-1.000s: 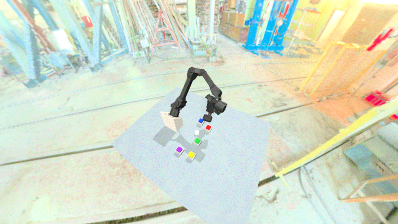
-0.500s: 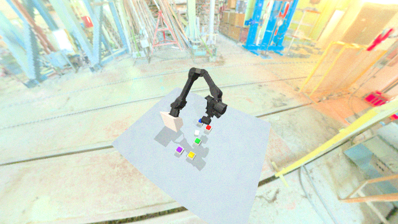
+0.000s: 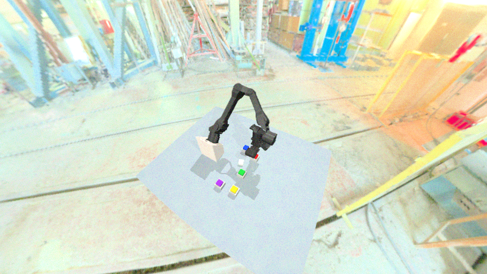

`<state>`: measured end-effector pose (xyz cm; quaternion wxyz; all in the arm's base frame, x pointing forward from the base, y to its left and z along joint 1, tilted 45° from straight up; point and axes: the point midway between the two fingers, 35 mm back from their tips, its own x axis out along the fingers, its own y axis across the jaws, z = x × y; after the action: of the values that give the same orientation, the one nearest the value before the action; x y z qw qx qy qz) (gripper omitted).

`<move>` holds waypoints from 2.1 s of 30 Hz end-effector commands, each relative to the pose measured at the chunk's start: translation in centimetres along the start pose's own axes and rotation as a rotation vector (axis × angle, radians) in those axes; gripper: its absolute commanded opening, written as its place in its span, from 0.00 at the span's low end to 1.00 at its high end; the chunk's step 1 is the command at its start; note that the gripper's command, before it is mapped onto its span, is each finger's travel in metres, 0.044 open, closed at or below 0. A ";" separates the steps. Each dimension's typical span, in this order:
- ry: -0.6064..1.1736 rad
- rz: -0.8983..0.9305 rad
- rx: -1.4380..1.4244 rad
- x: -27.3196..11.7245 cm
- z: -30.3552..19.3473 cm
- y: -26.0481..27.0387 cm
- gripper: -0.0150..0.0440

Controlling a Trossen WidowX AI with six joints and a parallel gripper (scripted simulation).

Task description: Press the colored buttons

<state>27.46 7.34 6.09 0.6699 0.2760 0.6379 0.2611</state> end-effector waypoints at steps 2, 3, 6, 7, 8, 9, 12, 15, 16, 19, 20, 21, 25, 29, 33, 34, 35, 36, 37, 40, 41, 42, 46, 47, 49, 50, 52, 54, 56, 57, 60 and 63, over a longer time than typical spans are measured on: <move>0.011 0.005 0.010 0.4 -0.2 -0.1 0.29; 0.011 0.005 0.010 0.4 -0.2 -0.1 0.29; 0.011 0.005 0.010 0.4 -0.2 -0.1 0.29; 0.011 0.005 0.010 0.4 -0.2 -0.1 0.29; 0.011 0.005 0.010 0.5 -0.2 -0.1 0.29; 0.011 0.005 0.010 0.5 -0.2 -0.1 0.29; 0.011 0.005 0.010 1.0 -0.2 -0.1 0.29; 0.011 0.004 0.010 1.5 -0.2 -0.1 0.29; 0.011 0.004 0.010 1.7 -0.2 -0.1 0.29; 0.011 0.005 0.010 2.1 -0.2 -0.1 0.29; 0.011 0.005 0.010 2.3 -0.2 -0.1 0.29; 0.011 0.005 0.010 2.5 -0.2 -0.1 0.29; 0.011 0.005 0.010 3.1 -0.2 -0.1 0.29; 0.011 0.006 0.010 3.7 -0.3 0.0 0.29; 0.011 0.006 0.010 3.9 -0.3 0.0 0.29; 0.011 0.006 0.010 3.9 -0.3 0.0 0.29; 0.011 0.006 0.010 3.9 -0.3 0.0 0.29; 0.011 0.006 0.010 3.9 -0.3 0.0 0.29; 0.011 0.006 0.010 3.9 -0.3 0.0 0.29; 0.011 0.006 0.010 3.9 -0.3 0.0 0.29; 0.011 0.006 0.010 3.9 -0.3 0.0 0.29; 0.011 0.006 0.010 3.9 -0.3 0.0 0.29; 0.011 0.006 0.010 3.9 -0.3 0.0 0.29; 0.011 0.006 0.010 3.9 -0.3 0.0 0.29; 0.011 0.006 0.010 3.9 -0.3 0.0 0.29; 0.011 0.006 0.010 3.9 -0.3 0.0 0.29; 0.011 0.006 0.010 3.9 -0.3 0.0 0.29; 0.011 0.006 0.010 3.9 -0.3 0.0 0.29; 0.000 0.004 0.002 2.6 0.0 0.0 0.29; 0.006 0.004 0.006 1.5 -0.1 0.0 0.29; 0.011 0.005 0.010 0.4 -0.2 -0.1 0.29; 0.011 0.005 0.010 0.4 -0.2 -0.1 0.29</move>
<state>27.30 7.98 4.98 0.6616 0.2833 0.6447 0.2576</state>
